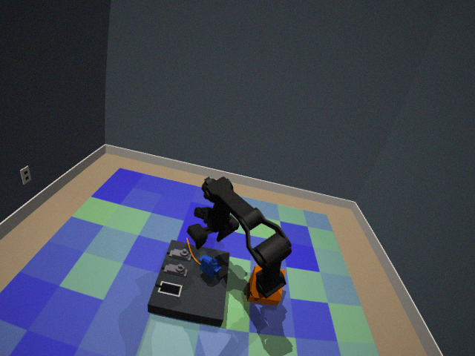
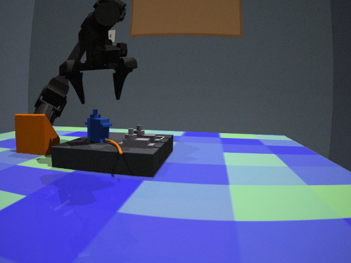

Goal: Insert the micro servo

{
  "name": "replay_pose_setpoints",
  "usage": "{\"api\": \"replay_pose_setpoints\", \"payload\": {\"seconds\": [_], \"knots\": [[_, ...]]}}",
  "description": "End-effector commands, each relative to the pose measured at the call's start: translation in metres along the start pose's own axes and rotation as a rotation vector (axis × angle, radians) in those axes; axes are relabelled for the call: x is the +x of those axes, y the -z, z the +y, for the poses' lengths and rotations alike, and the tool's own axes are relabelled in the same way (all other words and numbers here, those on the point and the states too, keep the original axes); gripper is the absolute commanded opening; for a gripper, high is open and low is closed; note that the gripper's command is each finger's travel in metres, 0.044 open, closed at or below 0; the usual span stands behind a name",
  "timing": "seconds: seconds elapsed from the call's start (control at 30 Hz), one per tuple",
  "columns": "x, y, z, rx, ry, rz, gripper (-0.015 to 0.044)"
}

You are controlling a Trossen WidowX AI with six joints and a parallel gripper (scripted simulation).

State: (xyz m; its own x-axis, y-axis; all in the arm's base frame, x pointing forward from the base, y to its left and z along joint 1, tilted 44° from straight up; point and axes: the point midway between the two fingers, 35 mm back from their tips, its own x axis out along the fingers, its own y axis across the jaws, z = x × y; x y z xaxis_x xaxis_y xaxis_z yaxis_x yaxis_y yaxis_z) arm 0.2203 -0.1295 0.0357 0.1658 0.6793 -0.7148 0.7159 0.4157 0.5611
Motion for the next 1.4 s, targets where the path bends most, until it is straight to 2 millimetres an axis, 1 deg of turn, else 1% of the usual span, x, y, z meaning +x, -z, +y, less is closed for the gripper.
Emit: {"api": "replay_pose_setpoints", "payload": {"seconds": [0.0, 0.1, 0.17, 0.3, 0.53, 0.7, 1.13, 1.37], "knots": [[0.004, 0.012, 0.009, -0.13, 0.048, 0.041, 0.044], [0.006, 0.02, 0.015, -0.218, 0.078, 0.072, 0.044], [0.007, 0.023, 0.016, -0.239, 0.085, 0.079, 0.044], [0.008, 0.023, 0.016, -0.239, 0.085, 0.079, 0.044], [0.032, 0.025, 0.013, -0.239, 0.084, 0.079, 0.044], [0.035, 0.025, 0.013, -0.239, 0.084, 0.079, 0.044], [0.052, 0.027, 0.011, -0.239, 0.083, 0.08, 0.044], [0.052, 0.027, 0.011, -0.239, 0.083, 0.08, 0.0256]]}}
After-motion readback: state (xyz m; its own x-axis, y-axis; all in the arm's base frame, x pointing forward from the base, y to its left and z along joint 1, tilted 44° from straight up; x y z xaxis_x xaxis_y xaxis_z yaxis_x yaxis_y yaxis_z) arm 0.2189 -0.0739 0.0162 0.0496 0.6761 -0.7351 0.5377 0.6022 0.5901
